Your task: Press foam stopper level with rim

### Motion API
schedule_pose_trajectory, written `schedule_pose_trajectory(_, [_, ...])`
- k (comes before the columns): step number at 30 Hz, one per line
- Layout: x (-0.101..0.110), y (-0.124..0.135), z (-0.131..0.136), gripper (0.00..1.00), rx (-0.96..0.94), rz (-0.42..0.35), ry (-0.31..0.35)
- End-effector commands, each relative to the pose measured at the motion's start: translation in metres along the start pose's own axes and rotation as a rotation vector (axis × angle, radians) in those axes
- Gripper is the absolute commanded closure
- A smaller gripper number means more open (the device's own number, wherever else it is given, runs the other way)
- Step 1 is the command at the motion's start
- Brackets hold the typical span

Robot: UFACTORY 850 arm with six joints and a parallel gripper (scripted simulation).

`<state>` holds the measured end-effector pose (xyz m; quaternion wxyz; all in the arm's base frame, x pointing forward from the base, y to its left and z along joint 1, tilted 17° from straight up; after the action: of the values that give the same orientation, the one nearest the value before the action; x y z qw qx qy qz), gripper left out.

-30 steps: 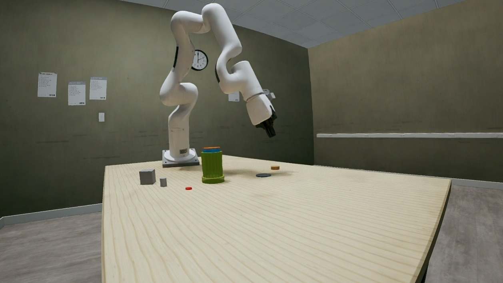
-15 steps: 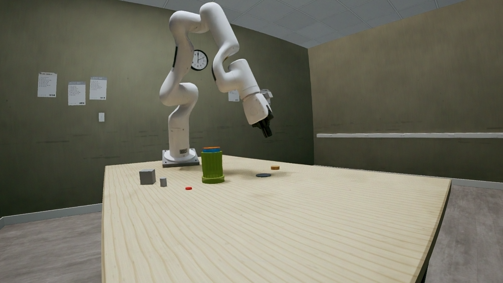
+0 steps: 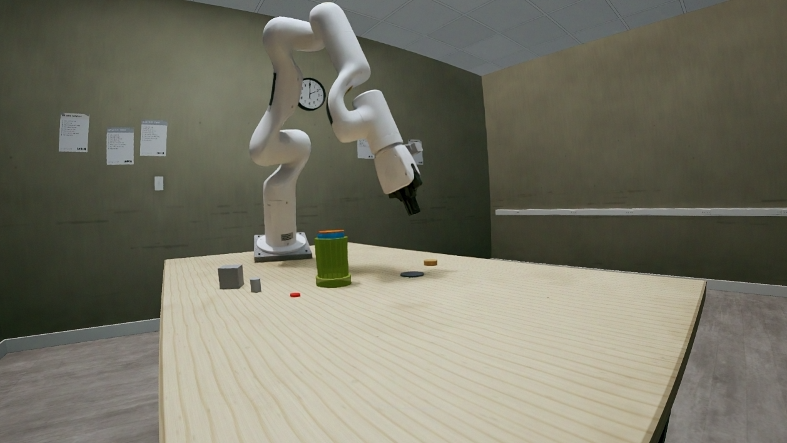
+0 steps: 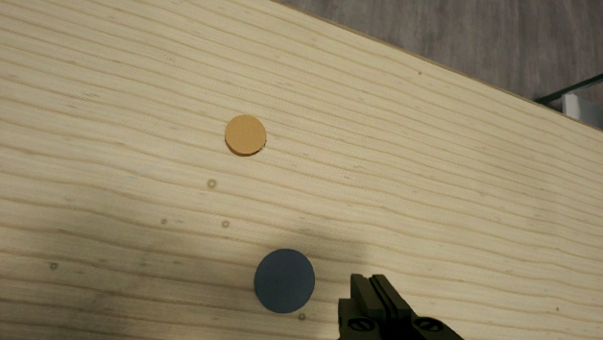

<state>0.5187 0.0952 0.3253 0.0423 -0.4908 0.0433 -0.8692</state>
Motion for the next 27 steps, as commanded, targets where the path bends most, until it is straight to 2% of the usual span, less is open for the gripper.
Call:
schedule_pose_trajectory(1, [0.001, -0.001, 0.001, 1.0, 0.0, -0.005, -0.001])
schedule_pose_trajectory(3, [0.001, -0.001, 0.001, 1.0, 0.0, -0.005, -0.001])
schedule_pose_trajectory(4, [0.007, 0.015, 0.0, 1.0, -0.026, -0.015, -0.025])
schedule_pose_trajectory(8, [0.007, 0.015, 0.0, 1.0, -0.026, -0.015, -0.025])
schedule_pose_trajectory(9, [0.013, 0.03, -0.002, 1.0, -0.052, -0.026, -0.049])
schedule_pose_trajectory(12, [0.013, 0.03, -0.002, 1.0, -0.052, -0.026, -0.049])
schedule_pose_trajectory(13, [0.02, 0.045, -0.004, 1.0, -0.077, -0.039, -0.072])
schedule_pose_trajectory(15, [0.02, 0.045, -0.004, 1.0, -0.077, -0.039, -0.072])
schedule_pose_trajectory(16, [0.027, 0.059, -0.006, 1.0, -0.102, -0.052, -0.095])
schedule_pose_trajectory(19, [0.027, 0.059, -0.006, 1.0, -0.102, -0.052, -0.095])
schedule_pose_trajectory(22, [0.048, 0.1, -0.016, 1.0, -0.177, -0.095, -0.161])
schedule_pose_trajectory(23, [0.048, 0.1, -0.016, 1.0, -0.177, -0.095, -0.161])
schedule_pose_trajectory(25, [0.062, 0.124, -0.024, 1.0, -0.224, -0.125, -0.202])
schedule_pose_trajectory(27, [0.063, 0.131, -0.026, 1.0, -0.225, -0.14, -0.207])
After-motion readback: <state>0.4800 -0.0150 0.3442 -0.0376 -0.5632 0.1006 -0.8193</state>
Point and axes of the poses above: the point where the finger pads meet when closed, its own x axis back along the fingers, its own z axis across the jaws, y = z × x, the point moved 6 cm from there along x, back along the fingers, and after that the axes turned 8 degrees about -x, right-handed, at the moved point
